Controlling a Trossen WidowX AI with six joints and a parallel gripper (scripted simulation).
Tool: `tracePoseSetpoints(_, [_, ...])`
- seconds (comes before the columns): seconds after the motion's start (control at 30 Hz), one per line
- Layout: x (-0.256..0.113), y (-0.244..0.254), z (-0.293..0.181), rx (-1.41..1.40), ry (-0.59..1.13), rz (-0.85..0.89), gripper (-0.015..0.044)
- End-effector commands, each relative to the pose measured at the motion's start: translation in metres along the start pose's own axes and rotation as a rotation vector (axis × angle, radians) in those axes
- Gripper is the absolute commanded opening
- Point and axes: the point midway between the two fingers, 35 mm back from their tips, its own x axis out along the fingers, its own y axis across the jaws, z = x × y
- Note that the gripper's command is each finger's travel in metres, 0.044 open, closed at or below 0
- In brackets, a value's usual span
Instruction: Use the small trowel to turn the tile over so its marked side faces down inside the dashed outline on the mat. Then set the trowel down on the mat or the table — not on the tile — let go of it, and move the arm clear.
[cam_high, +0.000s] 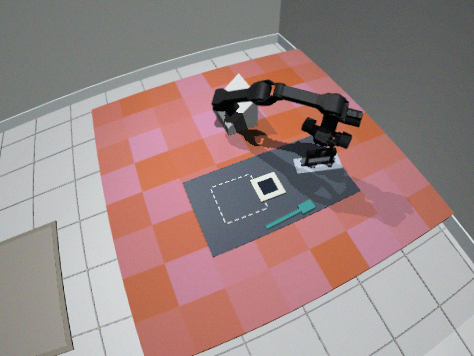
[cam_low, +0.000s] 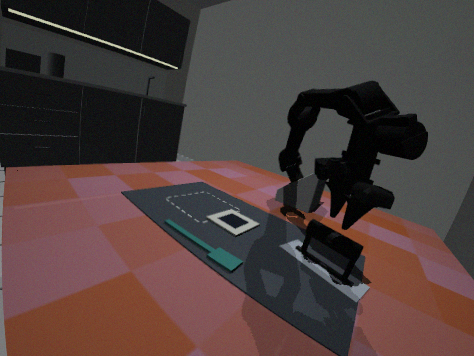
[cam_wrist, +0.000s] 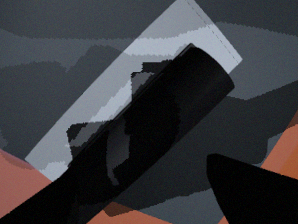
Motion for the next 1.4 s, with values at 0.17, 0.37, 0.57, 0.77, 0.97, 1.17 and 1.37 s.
tracePoseSetpoints(0.17, [0.000, 0.001, -0.001, 0.305, 0.006, 0.000, 0.0270])
tracePoseSetpoints(0.37, [0.000, 0.001, -0.001, 0.512, 0.007, 0.001, 0.0270])
tracePoseSetpoints(0.57, [0.000, 0.002, -0.001, 0.720, 0.008, 0.001, 0.0270])
tracePoseSetpoints(0.77, [0.000, 0.002, -0.002, 0.905, 0.009, 0.001, 0.0270])
tracePoseSetpoints(0.97, [0.001, 0.002, -0.002, 0.910, 0.009, 0.001, 0.0270])
tracePoseSetpoints(1.17, [0.009, 0.003, -0.001, 0.906, 0.006, -0.001, 0.0270])
tracePoseSetpoints(1.37, [0.019, 0.003, -0.001, 0.901, 0.003, -0.004, 0.0270])
